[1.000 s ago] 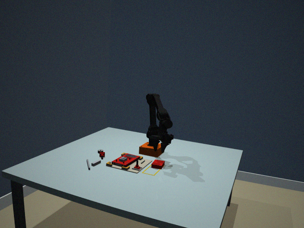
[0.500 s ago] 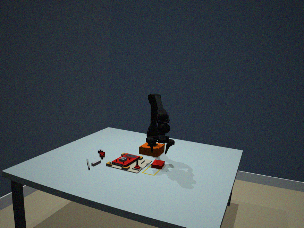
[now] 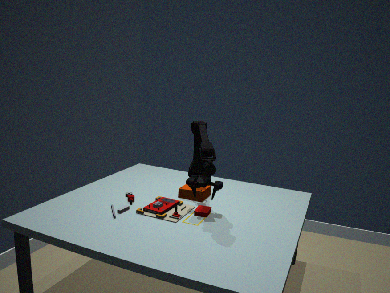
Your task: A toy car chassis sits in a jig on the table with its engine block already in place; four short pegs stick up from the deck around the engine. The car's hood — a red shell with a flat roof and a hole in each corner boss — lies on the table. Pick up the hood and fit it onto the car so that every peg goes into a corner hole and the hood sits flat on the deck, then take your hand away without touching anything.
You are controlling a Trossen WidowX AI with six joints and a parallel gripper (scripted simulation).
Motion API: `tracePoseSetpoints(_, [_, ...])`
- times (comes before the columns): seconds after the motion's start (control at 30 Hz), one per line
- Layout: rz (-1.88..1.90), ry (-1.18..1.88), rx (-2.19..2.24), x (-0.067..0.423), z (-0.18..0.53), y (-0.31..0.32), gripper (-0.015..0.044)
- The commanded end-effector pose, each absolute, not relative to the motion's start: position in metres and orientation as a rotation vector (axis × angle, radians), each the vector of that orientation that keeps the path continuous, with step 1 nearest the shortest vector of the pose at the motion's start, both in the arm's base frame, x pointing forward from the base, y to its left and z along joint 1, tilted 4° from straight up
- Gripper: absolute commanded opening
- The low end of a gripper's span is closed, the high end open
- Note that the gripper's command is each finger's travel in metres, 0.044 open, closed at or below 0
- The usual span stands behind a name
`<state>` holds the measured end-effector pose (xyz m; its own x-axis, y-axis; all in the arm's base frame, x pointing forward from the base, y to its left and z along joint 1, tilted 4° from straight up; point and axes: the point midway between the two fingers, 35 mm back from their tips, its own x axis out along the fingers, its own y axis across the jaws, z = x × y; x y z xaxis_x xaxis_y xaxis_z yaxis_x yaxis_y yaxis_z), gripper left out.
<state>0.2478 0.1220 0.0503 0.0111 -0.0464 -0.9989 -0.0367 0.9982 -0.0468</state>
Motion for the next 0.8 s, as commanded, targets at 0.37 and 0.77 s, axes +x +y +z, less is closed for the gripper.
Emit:
tracePoseSetpoints(0.37, [-0.02,1.571,-0.054,0.248,0.041,0.122,0.044])
tracePoseSetpoints(0.77, [-0.02,1.571,-0.054,0.249,0.032,0.122,0.044])
